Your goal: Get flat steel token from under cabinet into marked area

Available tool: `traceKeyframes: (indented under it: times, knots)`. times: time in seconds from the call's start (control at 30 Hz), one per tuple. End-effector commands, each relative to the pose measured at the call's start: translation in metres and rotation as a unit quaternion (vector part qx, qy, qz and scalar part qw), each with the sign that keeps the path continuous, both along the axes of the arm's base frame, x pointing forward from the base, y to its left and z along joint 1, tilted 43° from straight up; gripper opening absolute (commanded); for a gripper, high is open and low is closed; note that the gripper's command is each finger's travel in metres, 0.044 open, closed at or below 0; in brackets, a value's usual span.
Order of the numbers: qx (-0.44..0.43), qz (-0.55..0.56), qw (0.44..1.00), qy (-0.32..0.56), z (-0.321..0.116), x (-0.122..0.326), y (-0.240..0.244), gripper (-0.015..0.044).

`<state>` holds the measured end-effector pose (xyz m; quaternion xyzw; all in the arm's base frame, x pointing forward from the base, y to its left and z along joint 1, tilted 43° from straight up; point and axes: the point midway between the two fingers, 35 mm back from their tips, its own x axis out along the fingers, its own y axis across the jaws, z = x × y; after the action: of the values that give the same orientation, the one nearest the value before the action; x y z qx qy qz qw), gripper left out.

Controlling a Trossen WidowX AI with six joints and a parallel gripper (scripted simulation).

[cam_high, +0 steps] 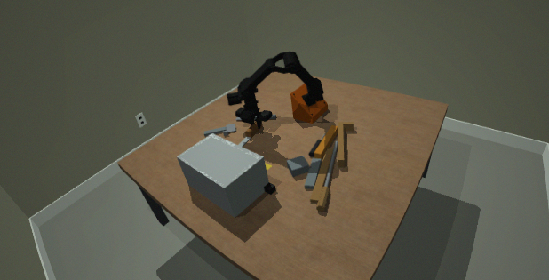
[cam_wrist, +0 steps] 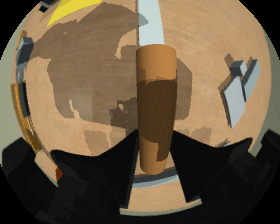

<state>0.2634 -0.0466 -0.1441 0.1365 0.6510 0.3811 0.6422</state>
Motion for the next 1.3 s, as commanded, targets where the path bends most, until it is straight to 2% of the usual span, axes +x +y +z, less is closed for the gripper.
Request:
traceKeyframes:
  times: [0.0, 0.57, 1.27]
  knots:
    - [-0.001, 0.006, 1.000, -0.020, 0.003, 0.018, 0.006, 0.0000]
    - [-0.001, 0.006, 1.000, -0.020, 0.005, 0.022, 0.009, 0.0000]
    - [-0.001, 0.006, 1.000, -0.019, 0.000, -0.003, 0.002, 0.0000]
